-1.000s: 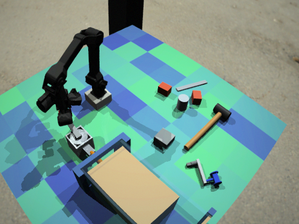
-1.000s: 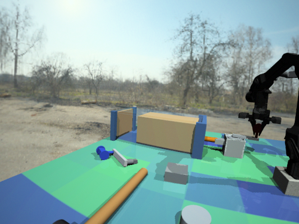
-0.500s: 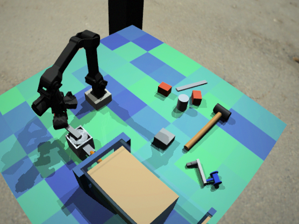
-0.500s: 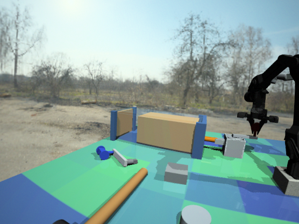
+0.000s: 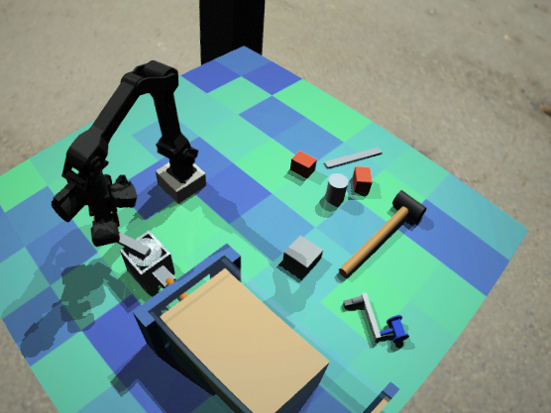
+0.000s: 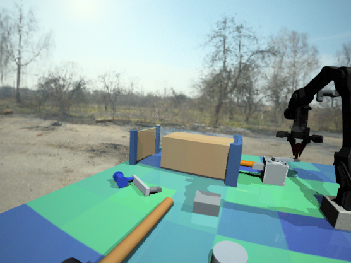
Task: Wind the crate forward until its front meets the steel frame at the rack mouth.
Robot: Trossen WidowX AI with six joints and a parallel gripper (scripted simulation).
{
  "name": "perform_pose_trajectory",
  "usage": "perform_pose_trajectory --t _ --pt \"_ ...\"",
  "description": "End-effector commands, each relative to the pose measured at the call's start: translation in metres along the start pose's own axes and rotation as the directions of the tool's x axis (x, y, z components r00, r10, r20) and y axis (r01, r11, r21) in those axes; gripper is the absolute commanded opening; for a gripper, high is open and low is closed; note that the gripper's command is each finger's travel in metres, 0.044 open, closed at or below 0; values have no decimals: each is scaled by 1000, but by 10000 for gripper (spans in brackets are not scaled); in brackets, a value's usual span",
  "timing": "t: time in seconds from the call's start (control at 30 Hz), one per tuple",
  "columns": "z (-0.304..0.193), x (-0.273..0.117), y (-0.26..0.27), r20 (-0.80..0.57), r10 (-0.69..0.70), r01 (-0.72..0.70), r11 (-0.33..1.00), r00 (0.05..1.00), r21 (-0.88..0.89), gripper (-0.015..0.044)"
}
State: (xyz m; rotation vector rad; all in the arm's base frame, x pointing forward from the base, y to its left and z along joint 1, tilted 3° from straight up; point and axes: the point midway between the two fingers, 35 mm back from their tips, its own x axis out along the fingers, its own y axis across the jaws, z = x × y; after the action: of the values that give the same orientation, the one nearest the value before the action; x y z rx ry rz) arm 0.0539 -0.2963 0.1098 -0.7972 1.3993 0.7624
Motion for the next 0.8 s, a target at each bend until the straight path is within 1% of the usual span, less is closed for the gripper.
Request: perform_pose_trajectory --t 0.0,0.77 --pt "-11 -3 -17 -22 -38 37 999 999 -4 0" --pt "-20 -5 -40 -23 -40 40 999 999 -4 0"
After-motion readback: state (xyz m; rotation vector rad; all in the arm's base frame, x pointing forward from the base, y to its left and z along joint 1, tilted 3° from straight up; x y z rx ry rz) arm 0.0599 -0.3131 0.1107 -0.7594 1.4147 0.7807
